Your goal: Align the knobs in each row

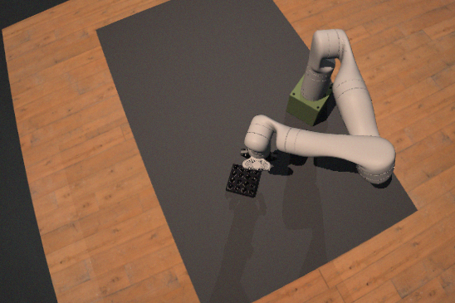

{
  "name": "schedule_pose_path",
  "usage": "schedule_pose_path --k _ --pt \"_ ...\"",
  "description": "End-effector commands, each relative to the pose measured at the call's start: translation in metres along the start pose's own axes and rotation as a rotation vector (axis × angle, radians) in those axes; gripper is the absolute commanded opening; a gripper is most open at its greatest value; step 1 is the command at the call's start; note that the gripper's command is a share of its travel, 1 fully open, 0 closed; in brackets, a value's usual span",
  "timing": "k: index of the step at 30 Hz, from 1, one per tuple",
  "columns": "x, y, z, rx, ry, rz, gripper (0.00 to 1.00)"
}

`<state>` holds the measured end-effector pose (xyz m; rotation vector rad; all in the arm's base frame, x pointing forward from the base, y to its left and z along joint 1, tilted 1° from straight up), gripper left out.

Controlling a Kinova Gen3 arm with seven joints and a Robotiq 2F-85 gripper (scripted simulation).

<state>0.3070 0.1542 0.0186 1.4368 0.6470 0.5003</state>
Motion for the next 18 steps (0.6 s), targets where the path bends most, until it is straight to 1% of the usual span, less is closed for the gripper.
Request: schedule_pose_path --k 1,9,11,18 --pt "0.0000 0.0005 0.0001 -0.004 -0.123 -0.007 0.19" --pt "0.0013 0.0035 -0.0006 -0.001 -0.493 -0.001 0.19" --pt "0.0013 0.0035 -0.0006 -0.001 -0.493 -0.001 0.19" --pt "0.0048 0.0070 -0.0013 0.007 -0.801 0.013 0.19"
Point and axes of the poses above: the point where the finger pads meet when closed, its own y axis back along the fingers, its own z axis across the jaws, x = y × z, the point moved 7 cm from there along y, back along the fingers, and after that the axes turned 15 degrees about -y, right-handed, at the moved point
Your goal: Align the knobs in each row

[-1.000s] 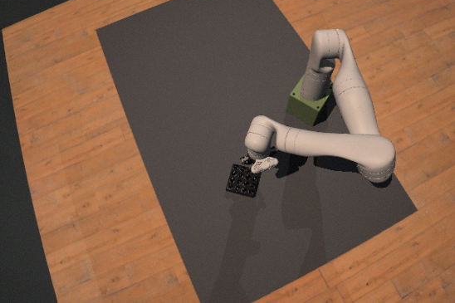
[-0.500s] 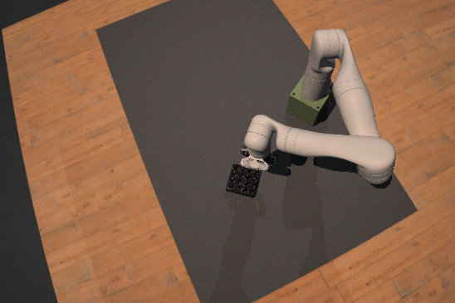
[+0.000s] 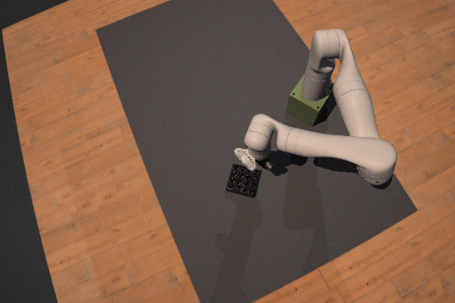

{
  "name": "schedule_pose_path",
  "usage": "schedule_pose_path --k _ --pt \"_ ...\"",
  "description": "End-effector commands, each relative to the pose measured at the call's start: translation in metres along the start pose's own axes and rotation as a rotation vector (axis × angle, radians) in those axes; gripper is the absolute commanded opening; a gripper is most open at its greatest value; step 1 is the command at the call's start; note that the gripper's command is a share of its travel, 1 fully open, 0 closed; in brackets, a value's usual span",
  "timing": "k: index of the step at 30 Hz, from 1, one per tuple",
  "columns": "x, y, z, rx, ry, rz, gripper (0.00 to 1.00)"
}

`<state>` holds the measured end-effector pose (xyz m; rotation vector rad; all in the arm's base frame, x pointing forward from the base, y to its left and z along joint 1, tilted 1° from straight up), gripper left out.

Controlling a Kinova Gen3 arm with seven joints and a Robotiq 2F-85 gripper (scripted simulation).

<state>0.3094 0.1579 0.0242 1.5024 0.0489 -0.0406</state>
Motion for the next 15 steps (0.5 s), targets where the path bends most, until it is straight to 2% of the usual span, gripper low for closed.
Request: schedule_pose_path --k 1,8,10,15 --pt "0.0010 0.0014 -0.0016 -0.003 -0.108 0.002 0.19" --pt "0.0043 0.0053 -0.0056 0.015 -0.372 0.015 0.19" --pt "0.0043 0.0053 -0.0056 0.015 -0.372 0.015 0.19" --pt "0.0069 0.0080 -0.0086 0.030 -0.530 0.023 0.19"
Point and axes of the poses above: the point where the finger pads meet when closed, its own y axis back along the fingers, its own z axis across the jaws, x = y × z, the point moved 7 cm from there along y, back along the fingers, and after that the axes turned 15 degrees about -y, right-handed, at the moved point
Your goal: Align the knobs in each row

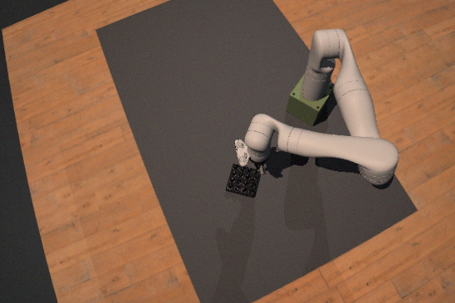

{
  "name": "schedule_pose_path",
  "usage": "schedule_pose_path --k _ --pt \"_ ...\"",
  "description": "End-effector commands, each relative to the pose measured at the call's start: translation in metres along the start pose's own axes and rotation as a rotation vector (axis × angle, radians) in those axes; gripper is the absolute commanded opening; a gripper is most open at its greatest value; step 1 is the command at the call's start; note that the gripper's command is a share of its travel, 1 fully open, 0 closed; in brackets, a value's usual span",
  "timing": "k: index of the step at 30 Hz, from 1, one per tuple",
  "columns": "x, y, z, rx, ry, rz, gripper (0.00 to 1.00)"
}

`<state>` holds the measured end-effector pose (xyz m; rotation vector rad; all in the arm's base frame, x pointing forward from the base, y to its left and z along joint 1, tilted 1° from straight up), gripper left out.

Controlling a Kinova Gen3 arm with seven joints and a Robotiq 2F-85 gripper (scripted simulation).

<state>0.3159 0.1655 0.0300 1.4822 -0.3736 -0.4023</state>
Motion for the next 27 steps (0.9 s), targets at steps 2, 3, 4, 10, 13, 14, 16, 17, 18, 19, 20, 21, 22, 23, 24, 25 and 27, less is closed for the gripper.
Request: schedule_pose_path --k 2,3,4,10,13,14,16,17,18,19,20,21,22,23,24,25,27 --pt "0.000 0.002 -0.003 0.009 -0.082 0.004 0.19" --pt "0.000 0.003 -0.004 0.012 -0.108 0.005 0.19" --pt "0.001 0.003 -0.005 0.015 -0.132 0.006 0.19" --pt "0.001 0.006 -0.008 0.030 -0.257 0.009 0.19" --pt "0.002 0.006 -0.009 0.032 -0.273 0.009 0.19" --pt "0.002 0.006 -0.009 0.034 -0.289 0.010 0.19" --pt "0.002 0.007 -0.010 0.038 -0.316 0.010 0.19" --pt "0.002 0.007 -0.011 0.040 -0.328 0.010 0.19" --pt "0.002 0.007 -0.011 0.042 -0.339 0.010 0.19" --pt "0.002 0.008 -0.011 0.043 -0.350 0.010 0.19" --pt "0.002 0.008 -0.012 0.044 -0.359 0.011 0.19" --pt "0.002 0.008 -0.012 0.046 -0.367 0.011 0.19" --pt "0.002 0.008 -0.012 0.047 -0.374 0.011 0.19" --pt "0.002 0.008 -0.012 0.048 -0.380 0.011 0.19" --pt "0.002 0.008 -0.013 0.048 -0.385 0.011 0.19" --pt "0.002 0.009 -0.013 0.049 -0.390 0.011 0.19" --pt "0.003 0.009 -0.013 0.050 -0.397 0.011 0.19"
Point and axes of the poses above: the point where the finger pads meet when closed, its own y axis back along the fingers, its own z axis across the jaws, x = y × z, the point moved 7 cm from there along y, back along the fingers, and after that the axes turned 15 degrees about -y, right-handed, at the moved point
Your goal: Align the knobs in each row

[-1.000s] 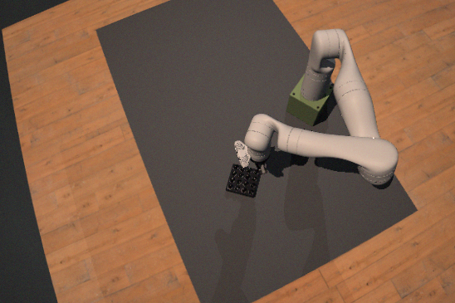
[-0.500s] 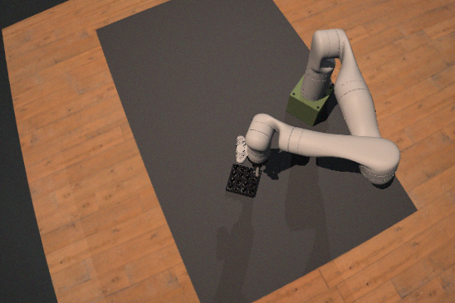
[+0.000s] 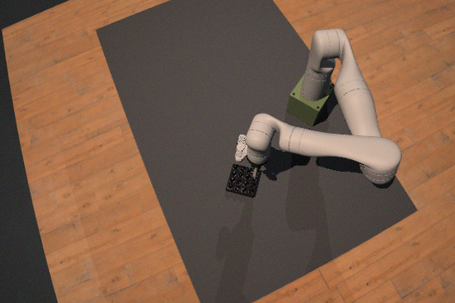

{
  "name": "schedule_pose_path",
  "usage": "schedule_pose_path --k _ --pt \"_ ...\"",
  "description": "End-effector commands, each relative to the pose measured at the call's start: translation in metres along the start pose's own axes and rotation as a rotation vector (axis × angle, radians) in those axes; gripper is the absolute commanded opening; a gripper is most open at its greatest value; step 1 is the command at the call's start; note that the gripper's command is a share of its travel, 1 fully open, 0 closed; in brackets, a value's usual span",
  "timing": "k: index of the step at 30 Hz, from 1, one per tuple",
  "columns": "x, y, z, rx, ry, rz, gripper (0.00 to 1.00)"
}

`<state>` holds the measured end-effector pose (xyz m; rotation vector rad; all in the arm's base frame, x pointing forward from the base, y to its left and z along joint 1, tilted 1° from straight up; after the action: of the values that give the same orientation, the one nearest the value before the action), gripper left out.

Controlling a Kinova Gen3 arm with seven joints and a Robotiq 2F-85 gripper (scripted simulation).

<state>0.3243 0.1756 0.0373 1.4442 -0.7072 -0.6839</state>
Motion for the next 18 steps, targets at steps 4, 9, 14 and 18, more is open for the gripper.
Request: schedule_pose_path --k 4,9,14,18 --pt "-0.0002 0.0008 -0.0007 0.003 -0.007 0.000 0.19" --pt "-0.0002 0.0009 -0.0009 0.003 -0.011 0.000 0.19" --pt "-0.0002 0.0009 -0.0009 0.003 -0.011 0.000 0.19" --pt "-0.0002 0.0009 -0.0009 0.003 -0.011 0.000 0.19"
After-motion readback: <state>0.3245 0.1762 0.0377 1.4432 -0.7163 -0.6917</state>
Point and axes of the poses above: the point where the finger pads meet when closed, its own y axis back along the fingers, its own z axis across the jaws, x = y × z, the point moved 7 cm from there along y, back along the fingers, and after that the axes turned 15 degrees about -y, right-handed, at the moved point
